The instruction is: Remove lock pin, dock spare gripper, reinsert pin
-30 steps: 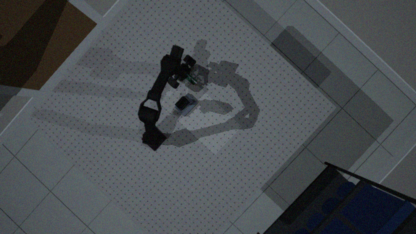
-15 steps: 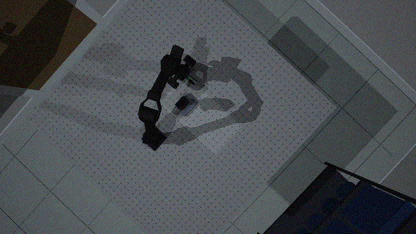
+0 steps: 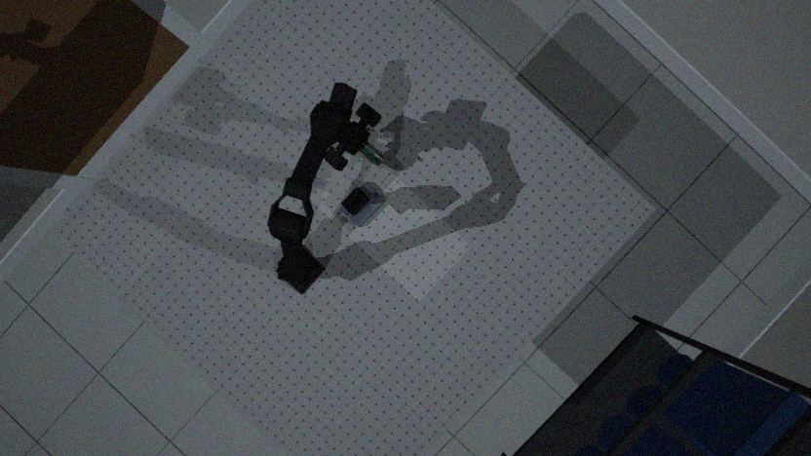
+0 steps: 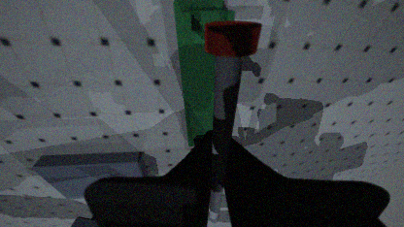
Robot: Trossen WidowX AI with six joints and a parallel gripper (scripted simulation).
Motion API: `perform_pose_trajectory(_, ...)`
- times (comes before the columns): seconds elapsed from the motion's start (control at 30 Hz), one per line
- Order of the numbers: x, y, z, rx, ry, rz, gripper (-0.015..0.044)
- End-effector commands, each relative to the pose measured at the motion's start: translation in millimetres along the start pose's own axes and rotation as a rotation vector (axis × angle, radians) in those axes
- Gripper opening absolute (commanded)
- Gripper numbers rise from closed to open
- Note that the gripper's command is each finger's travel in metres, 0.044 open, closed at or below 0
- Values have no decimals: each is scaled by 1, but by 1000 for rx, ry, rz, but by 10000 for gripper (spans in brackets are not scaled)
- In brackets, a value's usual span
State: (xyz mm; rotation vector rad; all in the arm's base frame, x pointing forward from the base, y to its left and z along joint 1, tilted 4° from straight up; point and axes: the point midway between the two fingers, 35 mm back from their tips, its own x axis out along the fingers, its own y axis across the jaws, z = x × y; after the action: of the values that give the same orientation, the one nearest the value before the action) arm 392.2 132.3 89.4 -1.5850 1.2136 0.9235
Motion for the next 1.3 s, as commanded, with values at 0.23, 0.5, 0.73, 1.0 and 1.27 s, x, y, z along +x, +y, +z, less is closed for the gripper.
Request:
perform_pose_trajectory(0.23,-34,-5,-9,10,-9,-16,0)
perform_pose_trajectory(0.5,-28,-4,-8,1,-3,-5,0)
perform_pose_trajectory(0.73,-29,-4,-8,32,0,2,0)
perform_pose_trajectory(1.0,-37,12,-7,31,-1,4,0)
perform_pose_trajectory(1.27,-48,35,-6,49,-1,12,0)
